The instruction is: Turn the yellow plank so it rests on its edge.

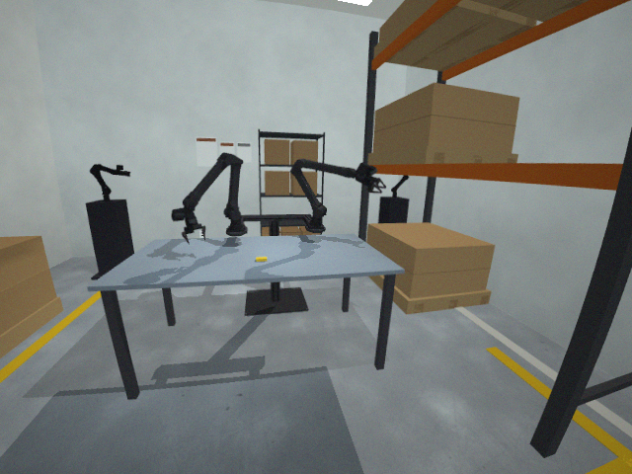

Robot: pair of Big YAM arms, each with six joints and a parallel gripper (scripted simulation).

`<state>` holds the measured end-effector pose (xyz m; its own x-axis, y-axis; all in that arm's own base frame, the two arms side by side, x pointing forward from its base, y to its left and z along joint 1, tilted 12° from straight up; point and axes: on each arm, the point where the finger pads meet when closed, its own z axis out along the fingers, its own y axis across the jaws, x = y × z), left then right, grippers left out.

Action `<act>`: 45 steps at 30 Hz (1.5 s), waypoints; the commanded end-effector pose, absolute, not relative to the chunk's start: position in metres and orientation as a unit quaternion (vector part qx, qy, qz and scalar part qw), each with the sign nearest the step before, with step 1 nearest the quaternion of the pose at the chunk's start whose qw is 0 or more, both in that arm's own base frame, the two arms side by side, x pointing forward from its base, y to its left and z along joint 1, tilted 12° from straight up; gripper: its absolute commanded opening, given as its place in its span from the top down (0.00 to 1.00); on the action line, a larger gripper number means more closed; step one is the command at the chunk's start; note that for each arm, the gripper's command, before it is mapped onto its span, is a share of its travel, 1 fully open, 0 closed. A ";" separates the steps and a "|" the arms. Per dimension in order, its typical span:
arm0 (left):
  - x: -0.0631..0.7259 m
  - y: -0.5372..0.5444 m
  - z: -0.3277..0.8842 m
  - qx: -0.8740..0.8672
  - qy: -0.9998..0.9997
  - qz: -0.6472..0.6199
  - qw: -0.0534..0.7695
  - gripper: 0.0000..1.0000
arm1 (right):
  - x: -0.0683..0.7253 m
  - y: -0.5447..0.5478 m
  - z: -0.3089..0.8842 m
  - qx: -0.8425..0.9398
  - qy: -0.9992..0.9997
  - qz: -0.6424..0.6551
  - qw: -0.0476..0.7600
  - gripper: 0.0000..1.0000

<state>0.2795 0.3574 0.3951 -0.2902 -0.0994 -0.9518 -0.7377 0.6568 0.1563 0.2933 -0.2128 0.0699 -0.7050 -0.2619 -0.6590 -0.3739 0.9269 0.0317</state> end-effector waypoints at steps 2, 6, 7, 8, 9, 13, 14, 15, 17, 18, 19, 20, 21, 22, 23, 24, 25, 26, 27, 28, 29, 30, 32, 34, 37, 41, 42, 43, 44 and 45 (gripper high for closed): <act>0.249 0.411 0.452 -0.327 0.686 0.348 0.549 0.00 | 0.299 -0.221 0.078 -0.177 0.918 0.071 0.348 0.00; 0.212 0.442 0.465 -0.362 0.654 0.377 0.547 0.00 | 0.299 -0.221 0.078 -0.177 0.918 0.071 0.348 0.00; 0.203 0.448 0.468 -0.370 0.647 0.383 0.546 0.00 | 0.299 -0.221 0.078 -0.177 0.918 0.071 0.348 0.00; 0.194 0.455 0.471 -0.378 0.639 0.390 0.545 0.00 | 0.299 -0.221 0.078 -0.177 0.918 0.071 0.348 0.00; 0.194 0.455 0.471 -0.378 0.639 0.390 0.545 0.00 | 0.299 -0.221 0.078 -0.177 0.918 0.071 0.348 0.00; 0.168 0.472 0.480 -0.398 0.617 0.409 0.542 0.00 | 0.299 -0.221 0.078 -0.177 0.918 0.071 0.348 0.00; 0.159 0.477 0.482 -0.404 0.610 0.415 0.541 0.00 | 0.299 -0.221 0.078 -0.177 0.918 0.071 0.348 0.00; 0.151 0.481 0.485 -0.410 0.604 0.420 0.539 0.00 | 0.299 -0.221 0.078 -0.177 0.918 0.071 0.348 0.00; 0.134 0.490 0.490 -0.421 0.590 0.431 0.537 0.00 | 0.299 -0.221 0.078 -0.177 0.918 0.071 0.348 0.00; 0.126 0.493 0.492 -0.426 0.584 0.436 0.536 0.00 | 0.299 -0.221 0.078 -0.177 0.918 0.071 0.348 0.00; 0.119 0.497 0.494 -0.431 0.578 0.441 0.535 0.00 | 0.299 -0.221 0.078 -0.177 0.918 0.071 0.348 0.00; 0.111 0.500 0.496 -0.435 0.572 0.446 0.534 0.00 | 0.299 -0.221 0.078 -0.177 0.918 0.071 0.348 0.00; 0.104 0.503 0.498 -0.439 0.566 0.450 0.532 0.00 | 0.299 -0.221 0.078 -0.177 0.918 0.071 0.348 0.00; 0.097 0.506 0.500 -0.443 0.561 0.454 0.531 0.00 | 0.299 -0.221 0.078 -0.177 0.918 0.071 0.348 0.00; 0.090 0.508 0.502 -0.447 0.556 0.459 0.530 0.00 | 0.299 -0.221 0.078 -0.177 0.918 0.071 0.348 0.00; 0.084 0.511 0.503 -0.450 0.551 0.462 0.529 0.00 | 0.299 -0.221 0.078 -0.177 0.918 0.071 0.348 0.00; 0.078 0.513 0.505 -0.454 0.546 0.466 0.528 0.00 | 0.299 -0.221 0.078 -0.177 0.918 0.071 0.348 0.00; 0.078 0.513 0.505 -0.454 0.546 0.466 0.528 0.00 | 0.299 -0.221 0.078 -0.177 0.918 0.071 0.348 0.00; 0.078 0.513 0.505 -0.454 0.546 0.466 0.528 0.00 | 0.299 -0.221 0.078 -0.177 0.918 0.071 0.348 0.00; 0.072 0.515 0.506 -0.457 0.541 0.470 0.527 0.00 | 0.299 -0.221 0.078 -0.177 0.918 0.071 0.348 0.00; 0.066 0.516 0.508 -0.460 0.537 0.473 0.526 0.00 | 0.299 -0.221 0.078 -0.177 0.918 0.071 0.348 0.00; 0.061 0.518 0.509 -0.462 0.533 0.476 0.525 0.00 | 0.299 -0.221 0.078 -0.177 0.918 0.071 0.348 0.00; 0.052 0.521 0.511 -0.467 0.526 0.482 0.523 0.00 | 0.299 -0.221 0.078 -0.177 0.918 0.071 0.348 0.00; 0.043 0.523 0.514 -0.471 0.519 0.486 0.522 0.00 | 0.299 -0.221 0.078 -0.177 0.918 0.071 0.348 0.00; 0.033 0.526 0.516 -0.476 0.511 0.492 0.520 0.00 | 0.299 -0.221 0.078 -0.177 0.918 0.071 0.348 0.00; 0.023 0.528 0.518 -0.480 0.503 0.498 0.518 0.00 | 0.299 -0.221 0.078 -0.177 0.918 0.071 0.348 0.00; 0.021 0.528 0.519 -0.481 0.502 0.499 0.518 0.00 | 0.299 -0.221 0.078 -0.177 0.918 0.071 0.348 0.00; 0.021 0.528 0.519 -0.481 0.502 0.499 0.518 0.00 | 0.299 -0.221 0.078 -0.177 0.918 0.071 0.348 0.00; 0.021 0.528 0.519 -0.481 0.502 0.499 0.518 0.00 | 0.299 -0.221 0.078 -0.177 0.918 0.071 0.348 0.00; 0.020 0.529 0.519 -0.481 0.501 0.500 0.517 0.00 | 0.299 -0.221 0.078 -0.177 0.918 0.071 0.348 0.00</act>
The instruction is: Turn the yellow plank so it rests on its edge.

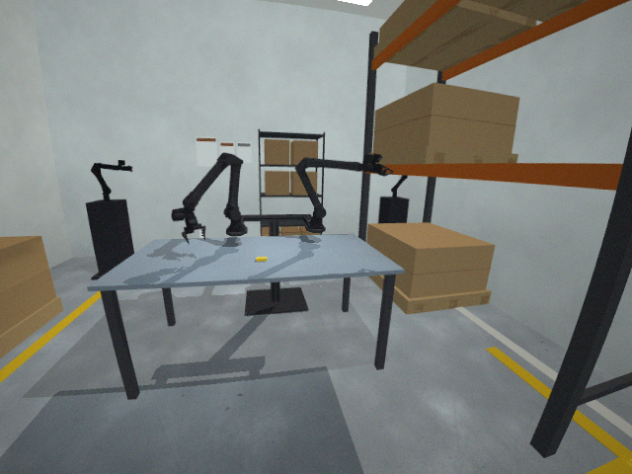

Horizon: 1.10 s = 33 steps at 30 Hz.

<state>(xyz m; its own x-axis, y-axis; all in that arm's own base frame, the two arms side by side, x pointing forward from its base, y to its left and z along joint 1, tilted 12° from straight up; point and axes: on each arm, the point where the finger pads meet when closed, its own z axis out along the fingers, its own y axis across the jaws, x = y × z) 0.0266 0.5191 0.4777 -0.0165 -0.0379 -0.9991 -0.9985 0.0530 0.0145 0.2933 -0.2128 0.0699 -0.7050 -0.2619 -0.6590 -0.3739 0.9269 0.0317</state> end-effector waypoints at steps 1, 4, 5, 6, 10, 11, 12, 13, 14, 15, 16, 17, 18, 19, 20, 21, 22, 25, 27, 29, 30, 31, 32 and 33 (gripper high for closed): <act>0.018 0.529 0.520 -0.482 0.500 0.501 0.517 0.00 | 0.299 -0.221 0.078 -0.177 0.918 0.071 0.348 0.00; 0.015 0.529 0.520 -0.483 0.498 0.502 0.516 0.00 | 0.299 -0.221 0.078 -0.177 0.918 0.071 0.348 0.00; 0.015 0.530 0.520 -0.483 0.497 0.503 0.516 0.00 | 0.299 -0.221 0.078 -0.177 0.918 0.071 0.348 0.00; 0.014 0.530 0.521 -0.484 0.497 0.503 0.516 0.00 | 0.299 -0.221 0.078 -0.177 0.918 0.071 0.348 0.00; 0.014 0.530 0.521 -0.484 0.496 0.503 0.516 0.00 | 0.299 -0.221 0.078 -0.177 0.918 0.071 0.348 0.00; 0.013 0.530 0.521 -0.484 0.496 0.503 0.516 0.00 | 0.299 -0.221 0.078 -0.177 0.918 0.071 0.348 0.00; 0.013 0.530 0.521 -0.484 0.496 0.503 0.516 0.00 | 0.299 -0.221 0.078 -0.177 0.918 0.071 0.348 0.00; 0.013 0.530 0.521 -0.484 0.496 0.503 0.516 0.00 | 0.299 -0.221 0.078 -0.177 0.918 0.071 0.348 0.00; 0.013 0.530 0.521 -0.484 0.496 0.503 0.516 0.00 | 0.299 -0.221 0.078 -0.177 0.918 0.071 0.348 0.00; 0.013 0.530 0.521 -0.484 0.496 0.503 0.516 0.00 | 0.299 -0.221 0.078 -0.177 0.918 0.071 0.348 0.00; 0.013 0.530 0.521 -0.484 0.496 0.503 0.516 0.00 | 0.299 -0.221 0.078 -0.177 0.918 0.071 0.348 0.00; 0.013 0.530 0.521 -0.484 0.496 0.503 0.516 0.00 | 0.300 -0.220 0.079 -0.177 0.918 0.072 0.348 0.00; 0.013 0.530 0.521 -0.484 0.496 0.503 0.516 0.00 | 0.303 -0.217 0.079 -0.177 0.918 0.075 0.346 0.00; 0.013 0.530 0.521 -0.484 0.496 0.503 0.516 0.00 | 0.304 -0.217 0.081 -0.177 0.919 0.075 0.344 0.00; 0.013 0.530 0.521 -0.484 0.496 0.503 0.516 0.00 | 0.307 -0.217 0.083 -0.177 0.920 0.075 0.343 0.00; 0.013 0.530 0.521 -0.484 0.496 0.503 0.516 0.00 | 0.311 -0.218 0.086 -0.177 0.920 0.074 0.341 0.00; 0.013 0.530 0.521 -0.484 0.496 0.503 0.516 0.00 | 0.313 -0.214 0.086 -0.176 0.922 0.077 0.338 0.00; 0.013 0.530 0.521 -0.484 0.496 0.503 0.516 0.00 | 0.324 -0.199 0.088 -0.170 0.928 0.087 0.320 0.00; 0.013 0.530 0.521 -0.484 0.496 0.503 0.516 0.00 | 0.334 -0.184 0.089 -0.163 0.934 0.097 0.302 0.00; 0.013 0.530 0.521 -0.484 0.496 0.503 0.516 0.00 | 0.345 -0.165 0.088 -0.155 0.942 0.108 0.278 0.00; 0.013 0.530 0.521 -0.484 0.496 0.503 0.516 0.00 | 0.350 -0.153 0.088 -0.150 0.946 0.113 0.264 0.00; 0.013 0.530 0.521 -0.484 0.496 0.503 0.516 0.00 | 0.350 -0.153 0.085 -0.149 0.947 0.116 0.261 0.00; 0.013 0.530 0.521 -0.484 0.496 0.503 0.516 0.00 | 0.350 -0.153 0.085 -0.149 0.947 0.116 0.261 0.00; 0.013 0.530 0.521 -0.484 0.496 0.503 0.516 0.00 | 0.350 -0.153 0.085 -0.149 0.947 0.116 0.261 0.00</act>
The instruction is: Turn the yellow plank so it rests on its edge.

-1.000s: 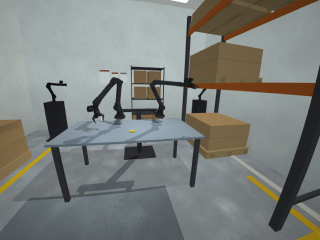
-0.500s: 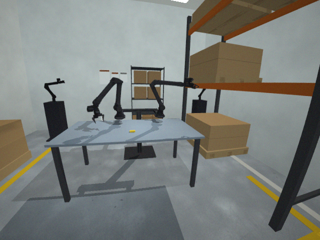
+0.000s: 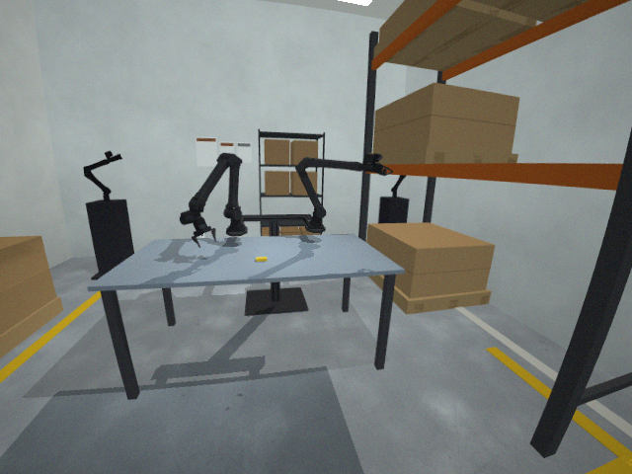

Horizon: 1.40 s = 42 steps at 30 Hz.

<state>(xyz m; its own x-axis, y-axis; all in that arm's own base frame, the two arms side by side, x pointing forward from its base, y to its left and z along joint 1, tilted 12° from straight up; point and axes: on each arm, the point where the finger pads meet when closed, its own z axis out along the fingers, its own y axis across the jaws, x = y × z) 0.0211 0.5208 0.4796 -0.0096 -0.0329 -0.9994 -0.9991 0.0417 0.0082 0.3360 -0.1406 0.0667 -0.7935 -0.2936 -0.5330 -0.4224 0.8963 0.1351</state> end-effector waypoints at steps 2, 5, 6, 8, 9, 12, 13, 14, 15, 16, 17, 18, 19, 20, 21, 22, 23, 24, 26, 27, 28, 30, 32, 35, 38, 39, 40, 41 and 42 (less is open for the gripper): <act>0.013 0.530 0.521 -0.484 0.496 0.503 0.516 0.00 | 0.361 -0.128 0.088 -0.138 0.955 0.120 0.235 0.00; 0.013 0.530 0.521 -0.484 0.496 0.503 0.516 0.00 | 0.367 -0.113 0.089 -0.132 0.959 0.121 0.220 0.00; 0.013 0.530 0.521 -0.484 0.496 0.503 0.516 0.00 | 0.372 -0.098 0.089 -0.126 0.963 0.121 0.205 0.00; 0.013 0.530 0.521 -0.484 0.496 0.503 0.516 0.00 | 0.376 -0.083 0.089 -0.119 0.967 0.120 0.190 0.00; 0.013 0.530 0.521 -0.484 0.496 0.503 0.516 0.00 | 0.376 -0.082 0.087 -0.118 0.968 0.122 0.187 0.00; 0.013 0.530 0.521 -0.484 0.496 0.503 0.516 0.00 | 0.383 -0.049 0.091 -0.105 0.975 0.114 0.162 0.00; 0.013 0.530 0.521 -0.484 0.496 0.503 0.516 0.00 | 0.383 -0.049 0.091 -0.105 0.975 0.114 0.162 0.00; 0.013 0.530 0.521 -0.484 0.496 0.503 0.516 0.00 | 0.385 -0.032 0.092 -0.098 0.978 0.108 0.150 0.00; 0.013 0.530 0.521 -0.484 0.496 0.503 0.516 0.00 | 0.385 -0.032 0.091 -0.097 0.978 0.109 0.148 0.00; 0.013 0.530 0.521 -0.484 0.496 0.503 0.516 0.00 | 0.385 -0.032 0.091 -0.097 0.978 0.109 0.148 0.00; 0.013 0.530 0.521 -0.484 0.496 0.503 0.516 0.00 | 0.385 -0.032 0.091 -0.097 0.978 0.109 0.148 0.00; 0.013 0.530 0.521 -0.484 0.496 0.503 0.516 0.00 | 0.387 -0.015 0.091 -0.090 0.981 0.103 0.135 0.00; 0.013 0.530 0.521 -0.484 0.496 0.503 0.516 0.00 | 0.388 0.002 0.095 -0.083 0.984 0.095 0.128 0.00; 0.013 0.530 0.521 -0.484 0.496 0.503 0.516 0.00 | 0.388 0.002 0.094 -0.083 0.984 0.095 0.127 0.00; 0.013 0.530 0.521 -0.484 0.496 0.503 0.516 0.00 | 0.388 0.019 0.097 -0.076 0.986 0.087 0.120 0.00; 0.013 0.530 0.521 -0.484 0.496 0.503 0.516 0.00 | 0.388 0.019 0.095 -0.075 0.986 0.087 0.118 0.00; 0.013 0.530 0.521 -0.484 0.496 0.503 0.516 0.00 | 0.387 0.036 0.098 -0.068 0.988 0.078 0.112 0.00; 0.013 0.530 0.521 -0.484 0.496 0.503 0.516 0.00 | 0.387 0.036 0.095 -0.068 0.989 0.078 0.109 0.00; 0.013 0.530 0.521 -0.484 0.496 0.503 0.516 0.00 | 0.386 0.052 0.098 -0.061 0.990 0.069 0.105 0.00; 0.013 0.530 0.521 -0.484 0.496 0.503 0.516 0.00 | 0.384 0.068 0.103 -0.054 0.991 0.061 0.106 0.00; 0.013 0.530 0.521 -0.484 0.496 0.503 0.516 0.00 | 0.384 0.068 0.101 -0.054 0.991 0.061 0.104 0.00; 0.013 0.530 0.521 -0.484 0.496 0.503 0.516 0.00 | 0.382 0.083 0.102 -0.048 0.993 0.052 0.099 0.00; 0.013 0.530 0.521 -0.484 0.496 0.503 0.516 0.00 | 0.379 0.097 0.104 -0.042 0.993 0.043 0.098 0.00; 0.013 0.530 0.521 -0.484 0.496 0.503 0.516 0.00 | 0.376 0.111 0.108 -0.036 0.994 0.036 0.102 0.00; 0.013 0.530 0.521 -0.484 0.496 0.503 0.516 0.00 | 0.369 0.134 0.111 -0.025 0.994 0.023 0.104 0.00; 0.013 0.530 0.521 -0.484 0.496 0.503 0.516 0.00 | 0.366 0.145 0.112 -0.021 0.994 0.017 0.104 0.00; 0.013 0.530 0.521 -0.484 0.496 0.503 0.516 0.00 | 0.363 0.154 0.113 -0.017 0.994 0.012 0.107 0.00; 0.013 0.530 0.521 -0.484 0.496 0.503 0.516 0.00 | 0.363 0.154 0.113 -0.017 0.994 0.012 0.106 0.00; 0.013 0.530 0.521 -0.484 0.496 0.503 0.516 0.00 | 0.360 0.162 0.116 -0.013 0.994 0.009 0.111 0.00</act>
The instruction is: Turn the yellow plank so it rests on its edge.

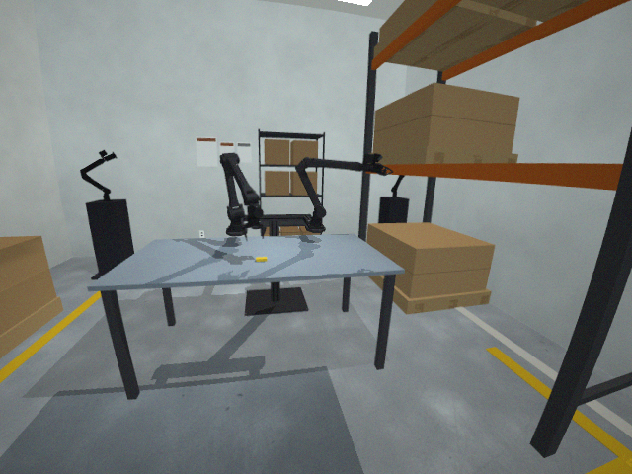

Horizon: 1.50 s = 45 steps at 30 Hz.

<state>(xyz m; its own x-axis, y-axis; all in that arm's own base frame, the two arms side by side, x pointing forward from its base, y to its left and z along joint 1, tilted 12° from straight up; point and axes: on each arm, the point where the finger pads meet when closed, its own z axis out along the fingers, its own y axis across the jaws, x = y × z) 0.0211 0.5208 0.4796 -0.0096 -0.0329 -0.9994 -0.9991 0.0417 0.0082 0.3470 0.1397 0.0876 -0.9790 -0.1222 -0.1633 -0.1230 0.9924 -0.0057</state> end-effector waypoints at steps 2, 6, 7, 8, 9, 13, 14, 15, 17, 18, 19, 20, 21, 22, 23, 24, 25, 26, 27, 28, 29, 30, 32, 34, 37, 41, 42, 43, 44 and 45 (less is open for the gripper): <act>0.013 0.530 0.521 -0.484 0.496 0.503 0.516 0.00 | 0.355 0.174 0.121 -0.007 0.993 0.004 0.118 0.00; 0.013 0.530 0.521 -0.484 0.496 0.503 0.516 0.00 | 0.349 0.187 0.122 -0.002 0.993 -0.003 0.122 0.00; 0.013 0.530 0.521 -0.484 0.496 0.503 0.516 0.00 | 0.348 0.189 0.122 -0.001 0.992 -0.003 0.123 0.00; 0.013 0.530 0.521 -0.484 0.496 0.503 0.516 0.00 | 0.348 0.189 0.122 -0.001 0.992 -0.003 0.123 0.00; 0.013 0.530 0.521 -0.484 0.496 0.503 0.516 0.00 | 0.348 0.189 0.122 -0.001 0.992 -0.003 0.123 0.00; 0.013 0.530 0.521 -0.484 0.496 0.503 0.516 0.00 | 0.351 0.181 0.120 0.011 0.992 -0.004 0.123 0.00; 0.013 0.530 0.521 -0.484 0.496 0.503 0.516 0.00 | 0.349 0.185 0.120 0.006 0.992 -0.004 0.123 0.00; 0.013 0.530 0.521 -0.484 0.496 0.503 0.516 0.00 | 0.348 0.186 0.120 0.003 0.992 -0.003 0.123 0.00; 0.013 0.530 0.521 -0.484 0.496 0.503 0.516 0.00 | 0.348 0.187 0.120 0.003 0.992 -0.003 0.123 1.00; 0.013 0.530 0.521 -0.484 0.496 0.503 0.516 0.00 | 0.348 0.187 0.120 0.003 0.992 -0.003 0.123 1.00; 0.013 0.530 0.521 -0.484 0.496 0.503 0.516 0.00 | 0.348 0.187 0.120 0.003 0.992 -0.003 0.123 1.00; 0.013 0.530 0.521 -0.484 0.496 0.503 0.516 0.00 | 0.348 0.187 0.120 0.003 0.992 -0.003 0.123 1.00; 0.013 0.530 0.521 -0.484 0.496 0.503 0.516 0.00 | 0.348 0.187 0.120 0.003 0.992 -0.003 0.123 1.00; 0.013 0.530 0.521 -0.484 0.496 0.503 0.516 0.00 | 0.348 0.187 0.120 0.003 0.992 -0.003 0.123 1.00; 0.013 0.530 0.521 -0.484 0.496 0.503 0.516 0.00 | 0.348 0.187 0.120 0.003 0.992 -0.003 0.123 1.00; 0.013 0.530 0.521 -0.484 0.496 0.503 0.516 0.00 | 0.348 0.187 0.120 0.003 0.992 -0.003 0.123 1.00; 0.013 0.530 0.521 -0.484 0.496 0.503 0.516 0.00 | 0.348 0.187 0.120 0.003 0.992 -0.003 0.123 1.00; 0.013 0.530 0.521 -0.484 0.496 0.503 0.516 0.00 | 0.348 0.187 0.120 0.003 0.992 -0.003 0.123 1.00; 0.013 0.530 0.521 -0.484 0.496 0.503 0.516 0.00 | 0.348 0.187 0.120 0.003 0.992 -0.003 0.123 1.00; 0.013 0.530 0.521 -0.484 0.496 0.503 0.516 0.00 | 0.348 0.187 0.120 0.003 0.992 -0.003 0.123 1.00; 0.013 0.530 0.521 -0.484 0.496 0.503 0.516 0.00 | 0.348 0.187 0.120 0.003 0.992 -0.003 0.123 1.00; 0.013 0.530 0.521 -0.484 0.496 0.503 0.516 0.00 | 0.348 0.187 0.120 0.003 0.992 -0.003 0.123 1.00; 0.013 0.530 0.521 -0.484 0.496 0.503 0.516 0.00 | 0.348 0.187 0.120 0.003 0.992 -0.003 0.123 1.00; 0.013 0.530 0.521 -0.484 0.496 0.503 0.516 0.00 | 0.348 0.187 0.120 0.003 0.992 -0.003 0.123 1.00; 0.013 0.530 0.521 -0.484 0.496 0.503 0.516 0.00 | 0.348 0.187 0.120 0.003 0.992 -0.003 0.123 1.00; 0.013 0.530 0.521 -0.484 0.496 0.503 0.516 0.00 | 0.348 0.187 0.120 0.003 0.992 -0.003 0.123 1.00; 0.013 0.530 0.521 -0.484 0.496 0.503 0.516 0.00 | 0.348 0.187 0.120 0.003 0.992 -0.003 0.123 1.00; 0.013 0.530 0.521 -0.484 0.496 0.503 0.516 0.00 | 0.348 0.187 0.120 0.003 0.992 -0.003 0.123 1.00; 0.013 0.530 0.521 -0.484 0.496 0.503 0.516 0.00 | 0.348 0.187 0.120 0.003 0.992 -0.003 0.123 1.00; 0.013 0.530 0.521 -0.484 0.496 0.503 0.516 0.00 | 0.348 0.187 0.120 0.003 0.992 -0.003 0.123 1.00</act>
